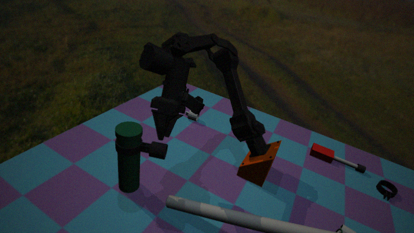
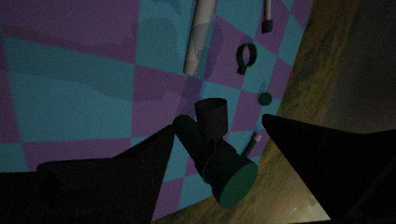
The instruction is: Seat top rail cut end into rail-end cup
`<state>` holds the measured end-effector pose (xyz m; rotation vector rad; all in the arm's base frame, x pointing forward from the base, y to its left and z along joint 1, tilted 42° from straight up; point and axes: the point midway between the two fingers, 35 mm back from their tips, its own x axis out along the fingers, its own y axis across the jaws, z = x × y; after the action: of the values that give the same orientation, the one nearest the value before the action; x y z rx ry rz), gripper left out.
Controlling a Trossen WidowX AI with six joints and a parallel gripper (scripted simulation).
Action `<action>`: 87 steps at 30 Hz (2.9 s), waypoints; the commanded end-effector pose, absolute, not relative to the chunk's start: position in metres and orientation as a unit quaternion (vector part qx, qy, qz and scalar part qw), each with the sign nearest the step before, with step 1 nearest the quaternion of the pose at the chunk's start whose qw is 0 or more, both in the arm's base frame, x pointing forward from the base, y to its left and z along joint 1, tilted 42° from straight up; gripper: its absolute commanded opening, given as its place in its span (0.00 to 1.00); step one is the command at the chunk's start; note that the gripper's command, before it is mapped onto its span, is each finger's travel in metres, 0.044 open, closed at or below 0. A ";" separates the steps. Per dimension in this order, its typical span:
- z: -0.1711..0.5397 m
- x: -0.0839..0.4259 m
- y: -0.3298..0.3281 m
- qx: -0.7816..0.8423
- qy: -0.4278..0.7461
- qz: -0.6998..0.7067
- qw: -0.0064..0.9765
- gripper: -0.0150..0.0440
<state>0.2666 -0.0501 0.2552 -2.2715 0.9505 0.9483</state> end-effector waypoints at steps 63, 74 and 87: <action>0.202 0.302 -0.075 -0.833 0.358 0.334 0.259 0.25; 0.201 0.309 -0.073 -0.829 0.375 0.304 0.281 0.25; 0.200 0.316 -0.071 -0.825 0.391 0.274 0.302 0.25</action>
<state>0.3131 -0.0724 0.2016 -2.1997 1.0295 0.7554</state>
